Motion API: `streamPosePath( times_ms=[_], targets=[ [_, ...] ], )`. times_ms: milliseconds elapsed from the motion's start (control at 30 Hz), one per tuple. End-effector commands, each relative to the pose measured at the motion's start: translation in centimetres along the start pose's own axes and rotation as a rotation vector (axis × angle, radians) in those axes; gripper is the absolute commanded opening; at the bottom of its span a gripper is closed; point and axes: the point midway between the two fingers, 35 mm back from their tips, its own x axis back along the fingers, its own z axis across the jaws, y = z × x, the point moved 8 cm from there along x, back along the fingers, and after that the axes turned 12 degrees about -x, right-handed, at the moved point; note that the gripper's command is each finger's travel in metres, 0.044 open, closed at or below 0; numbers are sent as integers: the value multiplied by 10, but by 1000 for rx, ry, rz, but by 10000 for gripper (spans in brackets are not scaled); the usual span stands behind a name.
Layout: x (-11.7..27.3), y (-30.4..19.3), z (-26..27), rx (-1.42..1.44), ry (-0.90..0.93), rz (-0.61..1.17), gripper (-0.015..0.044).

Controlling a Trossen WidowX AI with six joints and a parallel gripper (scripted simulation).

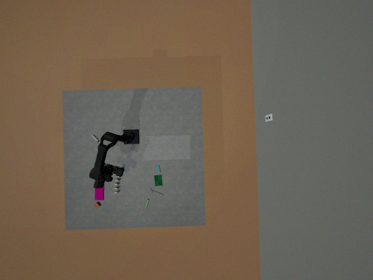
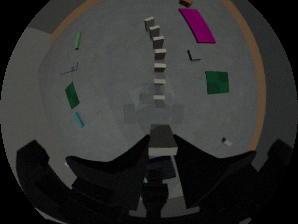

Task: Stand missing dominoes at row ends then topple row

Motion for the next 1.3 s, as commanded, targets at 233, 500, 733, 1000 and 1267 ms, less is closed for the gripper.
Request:
streamPosePath(
  times_ms=[233, 500, 733, 1000, 1267],
  targets=[
    [-17, 1, -2, -41, 5, 0, 107],
    [-53, 5, -1, -41, 5, -1, 107],
    [-85, 5, -1, -41, 5, -1, 107],
    [-120, 0, -2, -41, 5, 0, 107],
    [-131, -3, -3, -41, 5, 0, 107]
  ],
)
